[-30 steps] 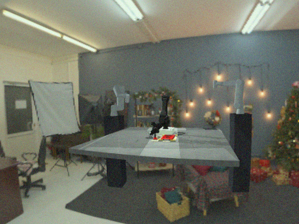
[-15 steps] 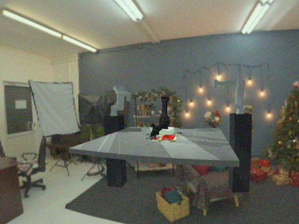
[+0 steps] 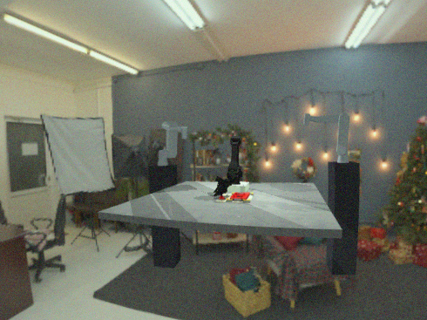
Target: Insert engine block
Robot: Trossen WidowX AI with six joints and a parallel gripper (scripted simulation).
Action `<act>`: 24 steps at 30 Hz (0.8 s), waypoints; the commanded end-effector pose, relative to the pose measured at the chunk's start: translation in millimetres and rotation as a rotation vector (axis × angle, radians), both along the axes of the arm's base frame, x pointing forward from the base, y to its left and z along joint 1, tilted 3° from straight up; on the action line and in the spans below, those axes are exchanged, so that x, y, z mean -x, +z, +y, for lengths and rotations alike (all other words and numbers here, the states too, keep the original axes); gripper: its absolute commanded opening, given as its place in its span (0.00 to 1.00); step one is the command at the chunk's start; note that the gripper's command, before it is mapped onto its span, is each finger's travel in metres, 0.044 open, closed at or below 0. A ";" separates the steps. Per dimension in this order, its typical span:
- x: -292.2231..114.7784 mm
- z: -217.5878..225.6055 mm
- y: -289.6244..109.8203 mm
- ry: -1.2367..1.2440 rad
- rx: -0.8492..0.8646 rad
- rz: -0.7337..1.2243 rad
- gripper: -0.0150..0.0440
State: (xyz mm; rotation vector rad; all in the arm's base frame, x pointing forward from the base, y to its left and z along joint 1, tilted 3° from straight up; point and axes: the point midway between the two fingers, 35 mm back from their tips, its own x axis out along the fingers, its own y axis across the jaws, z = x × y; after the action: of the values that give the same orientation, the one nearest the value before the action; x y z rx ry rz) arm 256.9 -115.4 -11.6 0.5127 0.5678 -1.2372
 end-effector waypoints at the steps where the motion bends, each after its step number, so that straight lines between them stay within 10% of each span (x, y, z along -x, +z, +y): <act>1: 0.0 0.1 -0.1 0.000 -0.001 0.000 1.00; 24: 8.1 28.5 30.1 0.010 -0.021 0.006 1.00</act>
State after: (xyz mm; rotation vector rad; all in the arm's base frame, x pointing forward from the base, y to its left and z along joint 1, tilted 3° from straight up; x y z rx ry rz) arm 248.8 -87.1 18.6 0.5268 0.5859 -1.2276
